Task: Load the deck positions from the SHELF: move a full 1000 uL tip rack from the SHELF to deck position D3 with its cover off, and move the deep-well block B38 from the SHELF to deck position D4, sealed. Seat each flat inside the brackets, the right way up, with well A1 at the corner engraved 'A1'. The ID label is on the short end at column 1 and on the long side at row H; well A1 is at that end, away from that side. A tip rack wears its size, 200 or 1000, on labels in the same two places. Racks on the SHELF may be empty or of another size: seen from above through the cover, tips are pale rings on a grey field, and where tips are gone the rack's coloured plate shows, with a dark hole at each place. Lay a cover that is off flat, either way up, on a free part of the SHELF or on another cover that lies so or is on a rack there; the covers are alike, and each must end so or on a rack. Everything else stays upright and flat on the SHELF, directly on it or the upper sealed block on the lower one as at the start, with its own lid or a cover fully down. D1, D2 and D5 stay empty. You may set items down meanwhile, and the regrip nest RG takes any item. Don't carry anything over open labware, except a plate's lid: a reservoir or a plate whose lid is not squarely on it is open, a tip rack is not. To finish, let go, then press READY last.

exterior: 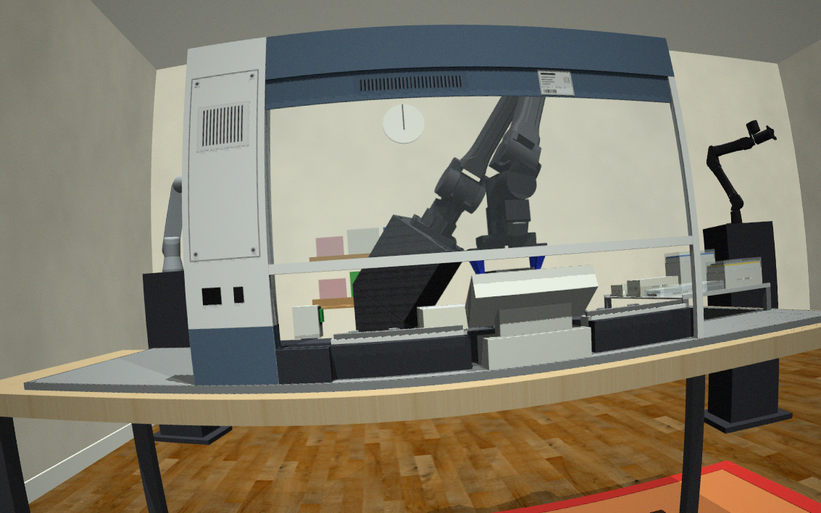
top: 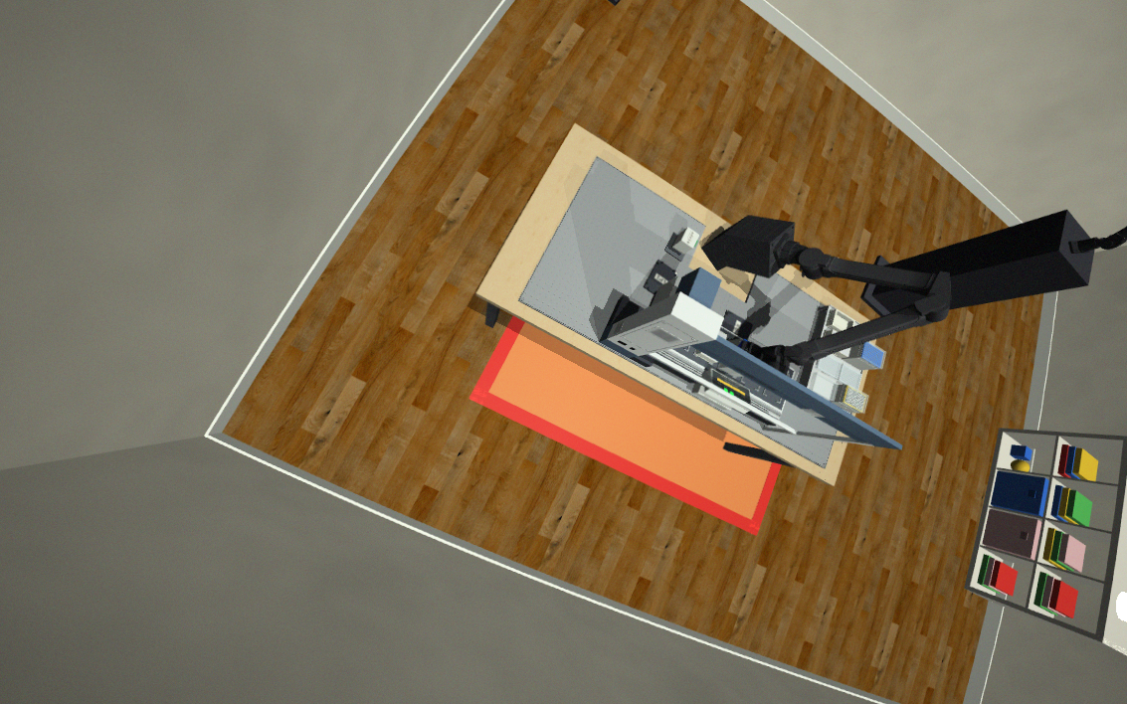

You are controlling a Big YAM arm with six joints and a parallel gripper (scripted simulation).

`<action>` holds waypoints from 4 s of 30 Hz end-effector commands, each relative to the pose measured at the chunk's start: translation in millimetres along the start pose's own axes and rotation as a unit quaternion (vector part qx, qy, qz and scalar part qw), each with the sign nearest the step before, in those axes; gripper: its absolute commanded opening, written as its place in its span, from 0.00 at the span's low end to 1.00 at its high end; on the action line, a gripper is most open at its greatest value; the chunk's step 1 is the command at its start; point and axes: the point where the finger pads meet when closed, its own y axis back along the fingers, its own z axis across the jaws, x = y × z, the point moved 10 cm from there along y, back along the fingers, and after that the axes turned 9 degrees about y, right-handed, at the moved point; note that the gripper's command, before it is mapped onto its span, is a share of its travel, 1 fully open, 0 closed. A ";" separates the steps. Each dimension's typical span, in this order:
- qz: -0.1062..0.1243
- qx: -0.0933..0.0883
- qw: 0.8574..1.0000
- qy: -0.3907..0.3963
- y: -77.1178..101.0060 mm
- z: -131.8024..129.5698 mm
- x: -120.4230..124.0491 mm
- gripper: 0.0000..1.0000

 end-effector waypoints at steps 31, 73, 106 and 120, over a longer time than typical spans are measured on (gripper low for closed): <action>-0.011 0.002 1.000 0.004 5.3 1.6 -8.0 1.00; -0.026 0.004 1.000 0.011 56.4 2.1 -17.0 1.00; -0.027 0.007 1.000 0.013 107.0 3.3 -16.8 1.00; -0.027 0.007 1.000 0.013 127.3 3.4 -16.4 1.00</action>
